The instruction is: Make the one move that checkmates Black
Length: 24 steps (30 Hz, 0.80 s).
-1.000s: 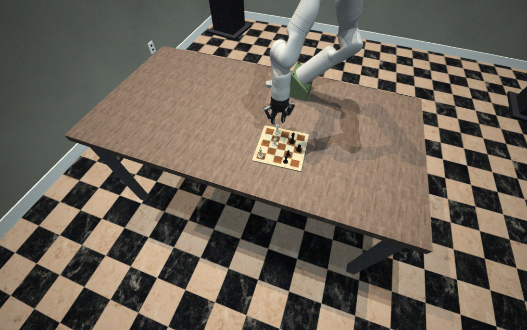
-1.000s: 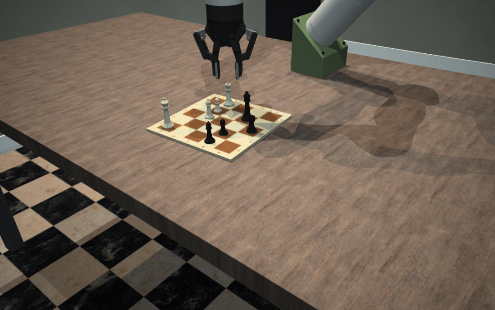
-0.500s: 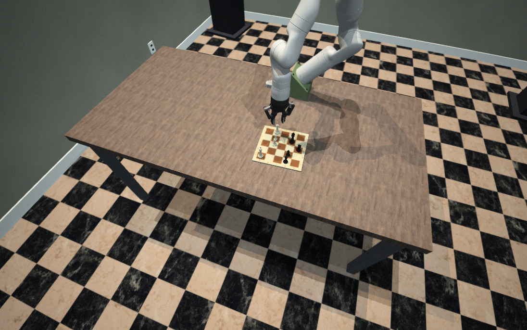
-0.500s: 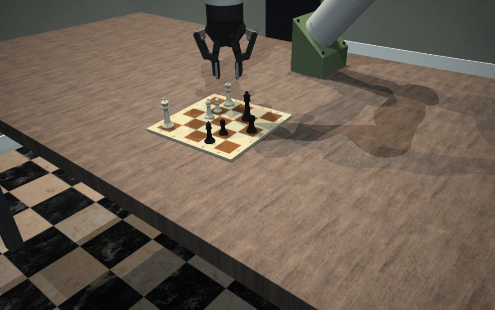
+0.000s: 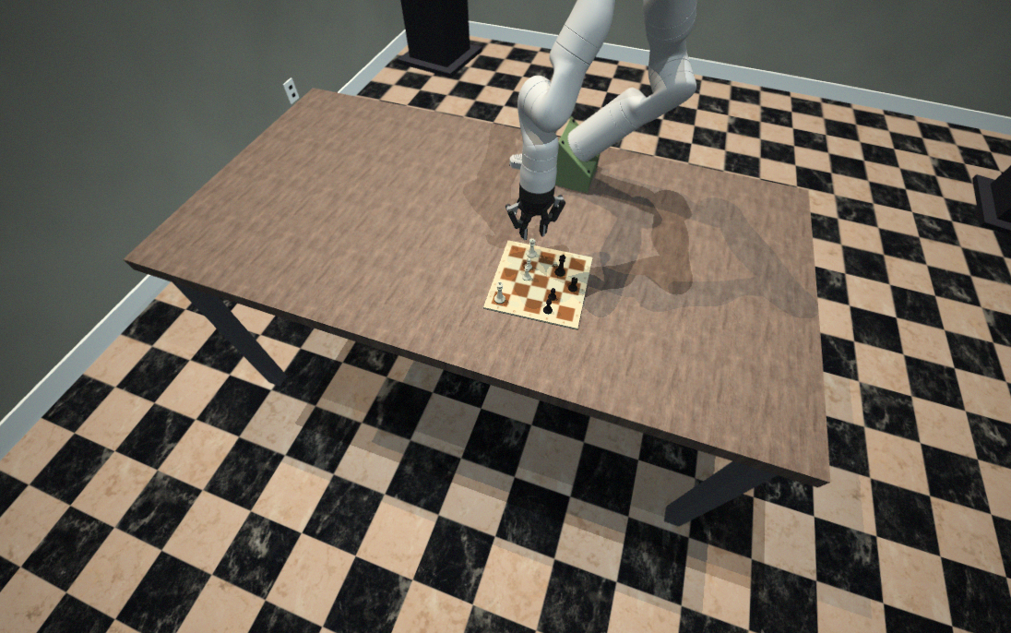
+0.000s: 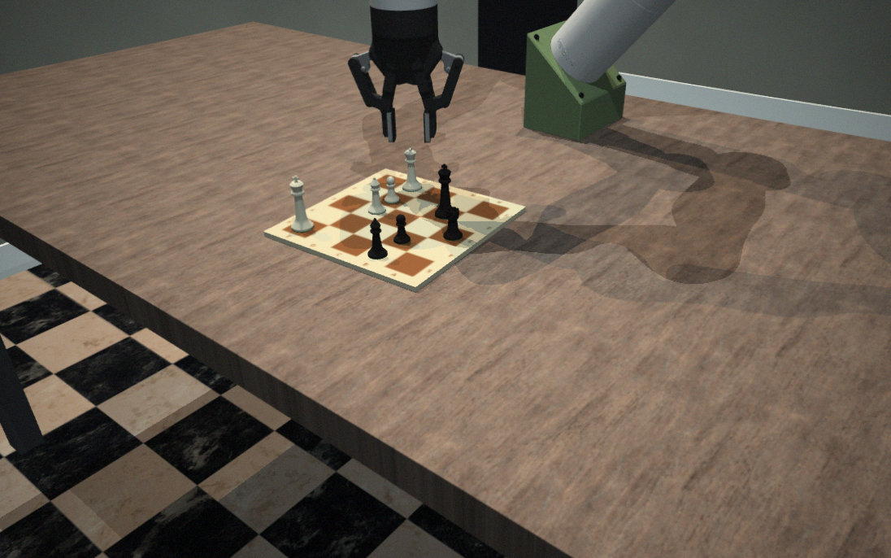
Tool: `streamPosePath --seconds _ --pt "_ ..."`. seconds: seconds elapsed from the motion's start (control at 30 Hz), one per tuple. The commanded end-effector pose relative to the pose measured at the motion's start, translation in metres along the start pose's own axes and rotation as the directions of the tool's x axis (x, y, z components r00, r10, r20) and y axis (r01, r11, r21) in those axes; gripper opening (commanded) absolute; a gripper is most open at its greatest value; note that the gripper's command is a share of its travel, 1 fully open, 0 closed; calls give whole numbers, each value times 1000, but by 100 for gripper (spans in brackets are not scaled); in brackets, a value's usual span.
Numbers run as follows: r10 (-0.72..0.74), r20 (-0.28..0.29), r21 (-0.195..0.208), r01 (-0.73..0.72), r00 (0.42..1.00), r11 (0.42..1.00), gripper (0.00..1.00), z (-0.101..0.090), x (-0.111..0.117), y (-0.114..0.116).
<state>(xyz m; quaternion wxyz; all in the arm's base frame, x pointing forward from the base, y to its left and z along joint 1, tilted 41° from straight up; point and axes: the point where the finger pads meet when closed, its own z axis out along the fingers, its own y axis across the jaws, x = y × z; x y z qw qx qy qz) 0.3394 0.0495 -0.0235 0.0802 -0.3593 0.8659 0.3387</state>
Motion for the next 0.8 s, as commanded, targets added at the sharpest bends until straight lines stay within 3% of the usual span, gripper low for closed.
streamPosePath --seconds 0.0,0.77 --pt "-7 1 3 7 1000 1000 41 0 -3 1" --pt "-7 3 6 7 1000 1000 41 0 -4 -1"
